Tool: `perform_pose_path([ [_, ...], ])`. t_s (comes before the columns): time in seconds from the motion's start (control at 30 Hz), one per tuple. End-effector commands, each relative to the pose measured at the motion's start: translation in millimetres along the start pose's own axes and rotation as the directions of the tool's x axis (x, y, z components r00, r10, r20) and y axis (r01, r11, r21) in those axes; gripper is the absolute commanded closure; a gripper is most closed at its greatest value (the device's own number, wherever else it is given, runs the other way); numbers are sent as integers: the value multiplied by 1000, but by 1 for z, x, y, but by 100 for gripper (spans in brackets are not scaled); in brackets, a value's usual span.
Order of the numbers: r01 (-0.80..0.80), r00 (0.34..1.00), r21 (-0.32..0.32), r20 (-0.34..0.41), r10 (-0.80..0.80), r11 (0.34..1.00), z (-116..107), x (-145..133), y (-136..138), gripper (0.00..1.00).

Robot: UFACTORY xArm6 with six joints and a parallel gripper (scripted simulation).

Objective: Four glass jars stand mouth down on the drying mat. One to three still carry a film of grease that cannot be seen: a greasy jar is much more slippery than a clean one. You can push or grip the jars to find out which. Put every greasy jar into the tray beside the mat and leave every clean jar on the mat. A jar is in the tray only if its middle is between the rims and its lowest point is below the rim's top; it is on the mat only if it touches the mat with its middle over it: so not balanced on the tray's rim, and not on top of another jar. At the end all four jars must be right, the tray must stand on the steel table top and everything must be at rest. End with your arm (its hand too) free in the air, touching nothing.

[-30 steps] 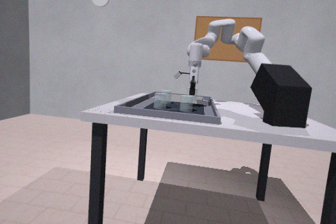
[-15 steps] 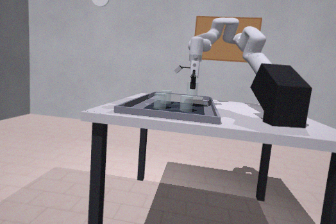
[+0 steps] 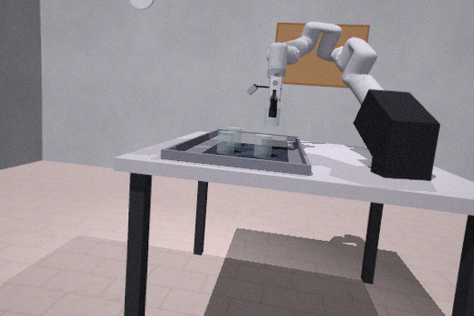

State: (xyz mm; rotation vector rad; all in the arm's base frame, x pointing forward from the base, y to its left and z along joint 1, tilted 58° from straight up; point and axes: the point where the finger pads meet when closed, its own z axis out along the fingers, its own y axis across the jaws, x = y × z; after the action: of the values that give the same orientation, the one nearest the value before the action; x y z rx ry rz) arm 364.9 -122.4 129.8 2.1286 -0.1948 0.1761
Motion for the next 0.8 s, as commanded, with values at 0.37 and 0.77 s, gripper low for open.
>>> perform_pose_path([
  [0.37, -1, 1000, 1, -3, 1, 1000, -37, 2, 3, 100],
  [0.77, -1, 1000, 1, -3, 1, 1000, -37, 13, 34, 100],
])
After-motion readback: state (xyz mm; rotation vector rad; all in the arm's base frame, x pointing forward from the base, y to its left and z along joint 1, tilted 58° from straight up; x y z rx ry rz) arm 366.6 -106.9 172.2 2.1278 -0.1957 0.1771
